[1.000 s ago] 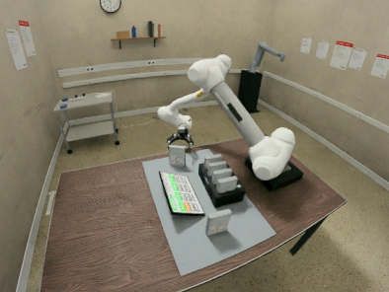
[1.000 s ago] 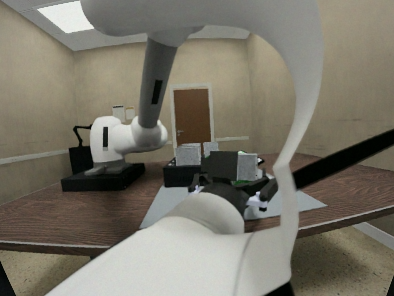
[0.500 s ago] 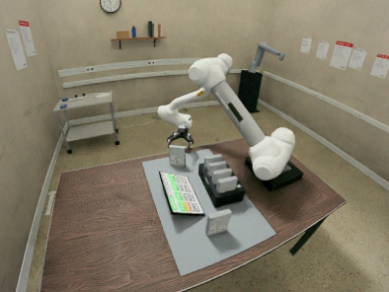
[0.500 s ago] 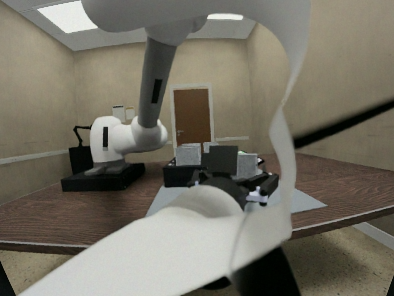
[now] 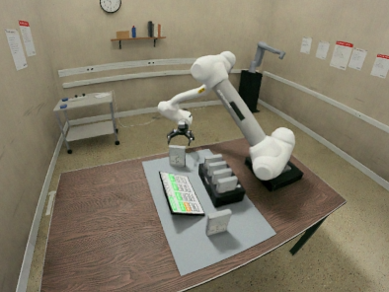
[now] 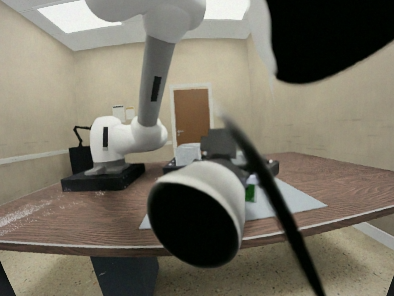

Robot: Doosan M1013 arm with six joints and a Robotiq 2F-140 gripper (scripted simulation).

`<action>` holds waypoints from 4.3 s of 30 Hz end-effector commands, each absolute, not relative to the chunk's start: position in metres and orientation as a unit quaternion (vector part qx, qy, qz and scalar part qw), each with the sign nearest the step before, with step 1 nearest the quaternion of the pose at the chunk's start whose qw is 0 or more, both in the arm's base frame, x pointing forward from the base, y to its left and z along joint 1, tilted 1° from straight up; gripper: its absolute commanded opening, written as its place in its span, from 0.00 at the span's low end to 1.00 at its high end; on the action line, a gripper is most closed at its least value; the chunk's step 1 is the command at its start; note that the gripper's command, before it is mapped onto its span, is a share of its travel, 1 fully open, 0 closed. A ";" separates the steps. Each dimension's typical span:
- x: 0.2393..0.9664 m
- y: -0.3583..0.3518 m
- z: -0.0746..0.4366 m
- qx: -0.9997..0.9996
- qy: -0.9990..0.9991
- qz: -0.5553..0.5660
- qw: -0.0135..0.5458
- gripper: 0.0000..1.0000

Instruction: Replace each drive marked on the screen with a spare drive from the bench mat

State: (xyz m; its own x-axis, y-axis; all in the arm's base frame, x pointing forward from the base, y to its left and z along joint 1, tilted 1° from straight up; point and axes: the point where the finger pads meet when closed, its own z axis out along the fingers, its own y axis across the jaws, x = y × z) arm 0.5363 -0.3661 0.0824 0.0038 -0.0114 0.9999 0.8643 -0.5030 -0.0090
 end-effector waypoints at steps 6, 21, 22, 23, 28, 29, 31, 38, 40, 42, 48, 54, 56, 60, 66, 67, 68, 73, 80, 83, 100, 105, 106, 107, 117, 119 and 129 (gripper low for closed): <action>0.537 -0.367 0.111 -0.612 -0.349 -0.614 0.356 0.89; 0.537 -0.367 0.148 -0.612 -0.349 -0.614 0.356 0.89; 0.537 -0.367 0.151 -0.612 -0.349 -0.614 0.356 0.89; 0.537 -0.367 0.153 -0.612 -0.349 -0.614 0.356 0.89; 0.537 -0.367 0.159 -0.612 -0.349 -0.614 0.356 0.89; 0.537 -0.367 0.160 -0.612 -0.349 -0.614 0.356 0.89; 0.537 -0.367 0.163 -0.612 -0.349 -0.614 0.356 0.89; 0.537 -0.367 0.169 -0.612 -0.349 -0.614 0.356 0.89; 0.537 -0.367 0.170 -0.612 -0.349 -0.614 0.356 0.89; 0.537 -0.367 0.171 -0.612 -0.349 -0.614 0.356 0.89; 0.537 -0.367 0.171 -0.612 -0.349 -0.614 0.356 0.89; 0.537 -0.367 0.171 -0.621 -0.354 -0.604 0.352 0.89; 0.537 -0.366 0.171 -0.630 -0.360 -0.594 0.346 0.89; 0.537 -0.366 0.171 -0.650 -0.371 -0.573 0.334 0.89; 0.537 -0.366 0.171 -0.687 -0.392 -0.528 0.309 0.89; 0.537 -0.366 0.170 -0.693 -0.396 -0.519 0.304 0.89; 0.537 -0.366 0.170 -0.699 -0.400 -0.512 0.299 0.89; 0.537 -0.367 0.171 -0.718 -0.410 -0.486 0.284 0.89; 0.537 -0.367 0.171 -0.720 -0.412 -0.483 0.281 0.89; 0.537 -0.367 0.171 -0.722 -0.413 -0.479 0.280 0.89; 0.537 -0.366 0.170 -0.789 -0.452 -0.358 0.212 0.89; 0.537 -0.367 0.171 -0.800 -0.458 -0.335 0.197 0.89; 0.537 -0.367 0.171 -0.800 -0.458 -0.334 0.196 0.89; 0.537 -0.367 0.171 -0.800 -0.458 -0.333 0.196 0.89; 0.537 -0.366 0.170 -0.808 -0.463 -0.312 0.186 0.89; 0.536 -0.366 0.170 -0.815 -0.467 -0.295 0.177 0.89; 0.536 -0.366 0.169 -0.841 -0.482 -0.210 0.128 0.89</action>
